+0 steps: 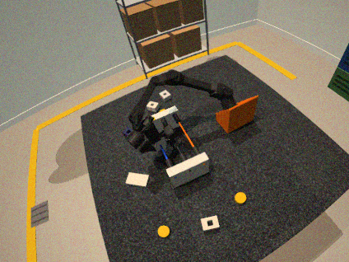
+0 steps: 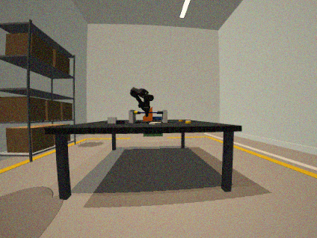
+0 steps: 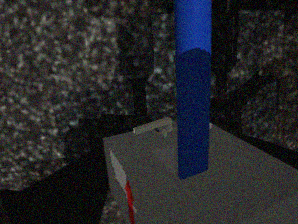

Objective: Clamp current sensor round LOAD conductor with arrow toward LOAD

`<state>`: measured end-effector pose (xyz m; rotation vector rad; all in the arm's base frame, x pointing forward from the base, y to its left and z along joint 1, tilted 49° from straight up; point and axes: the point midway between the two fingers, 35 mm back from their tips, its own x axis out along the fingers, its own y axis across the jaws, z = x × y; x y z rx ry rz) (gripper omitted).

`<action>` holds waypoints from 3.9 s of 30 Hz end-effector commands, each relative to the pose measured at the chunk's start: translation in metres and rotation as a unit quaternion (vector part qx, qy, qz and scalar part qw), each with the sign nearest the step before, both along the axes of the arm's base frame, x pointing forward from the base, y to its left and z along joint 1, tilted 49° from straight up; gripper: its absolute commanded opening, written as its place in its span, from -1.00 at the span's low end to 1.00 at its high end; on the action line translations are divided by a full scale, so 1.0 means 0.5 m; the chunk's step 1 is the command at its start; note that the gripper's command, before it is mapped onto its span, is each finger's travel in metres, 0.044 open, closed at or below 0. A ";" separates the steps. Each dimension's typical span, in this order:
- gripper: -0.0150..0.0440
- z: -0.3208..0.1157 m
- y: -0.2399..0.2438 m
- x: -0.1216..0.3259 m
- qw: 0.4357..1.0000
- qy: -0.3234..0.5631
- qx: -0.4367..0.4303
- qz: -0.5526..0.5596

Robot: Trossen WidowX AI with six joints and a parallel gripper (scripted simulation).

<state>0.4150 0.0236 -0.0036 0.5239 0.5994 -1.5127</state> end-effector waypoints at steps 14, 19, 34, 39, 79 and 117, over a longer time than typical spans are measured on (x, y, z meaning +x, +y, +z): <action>0.16 0.000 0.000 0.000 1.000 0.000 0.000 0.000; 0.04 0.000 0.000 0.000 1.000 0.000 0.000 0.000; -0.49 0.000 0.000 0.000 1.000 0.000 0.000 0.000; -0.49 0.000 0.000 0.000 1.000 0.000 0.000 0.000; -0.49 0.000 0.000 0.000 1.000 0.000 0.000 0.000; -0.49 0.005 0.003 -0.002 0.997 -0.051 0.005 0.052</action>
